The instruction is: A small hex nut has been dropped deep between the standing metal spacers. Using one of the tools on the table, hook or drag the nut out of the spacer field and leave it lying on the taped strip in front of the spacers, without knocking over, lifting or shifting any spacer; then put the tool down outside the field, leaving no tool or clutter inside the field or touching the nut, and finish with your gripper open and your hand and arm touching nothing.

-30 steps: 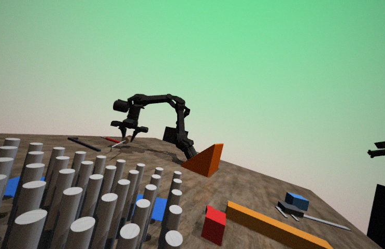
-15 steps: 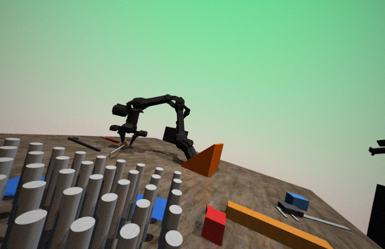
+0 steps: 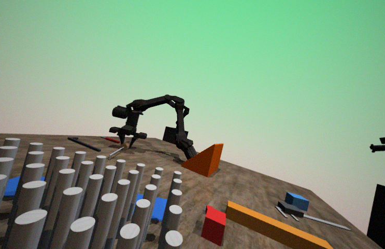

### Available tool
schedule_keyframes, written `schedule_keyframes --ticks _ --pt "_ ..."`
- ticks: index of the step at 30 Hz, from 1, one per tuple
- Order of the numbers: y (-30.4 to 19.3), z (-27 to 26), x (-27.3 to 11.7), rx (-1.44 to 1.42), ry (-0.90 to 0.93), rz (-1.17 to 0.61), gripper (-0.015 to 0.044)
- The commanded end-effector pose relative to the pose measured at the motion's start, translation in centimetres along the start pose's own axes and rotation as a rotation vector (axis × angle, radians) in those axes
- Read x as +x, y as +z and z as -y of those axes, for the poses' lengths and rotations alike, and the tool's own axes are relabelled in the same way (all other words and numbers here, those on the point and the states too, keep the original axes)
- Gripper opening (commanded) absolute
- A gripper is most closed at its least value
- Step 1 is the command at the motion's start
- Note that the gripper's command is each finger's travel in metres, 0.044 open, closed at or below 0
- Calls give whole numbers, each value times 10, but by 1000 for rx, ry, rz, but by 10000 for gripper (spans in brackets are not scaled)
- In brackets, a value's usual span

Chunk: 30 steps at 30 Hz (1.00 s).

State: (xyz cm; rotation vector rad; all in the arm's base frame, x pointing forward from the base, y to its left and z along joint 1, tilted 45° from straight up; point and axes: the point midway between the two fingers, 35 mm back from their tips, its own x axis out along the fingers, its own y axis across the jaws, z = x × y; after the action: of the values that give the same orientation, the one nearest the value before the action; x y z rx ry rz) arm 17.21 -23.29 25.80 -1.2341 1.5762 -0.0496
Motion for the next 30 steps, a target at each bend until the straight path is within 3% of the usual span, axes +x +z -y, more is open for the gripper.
schedule_keyframes --ticks 1,15,18,23,30 --pt "0 0 0 0 0 0 79" --pt "0 0 0 0 0 0 440" --pt "1 1 -9 1 2 1 440" --pt "0 -1 -67 1 5 4 440" --pt "0 -1 -69 1 4 4 440"
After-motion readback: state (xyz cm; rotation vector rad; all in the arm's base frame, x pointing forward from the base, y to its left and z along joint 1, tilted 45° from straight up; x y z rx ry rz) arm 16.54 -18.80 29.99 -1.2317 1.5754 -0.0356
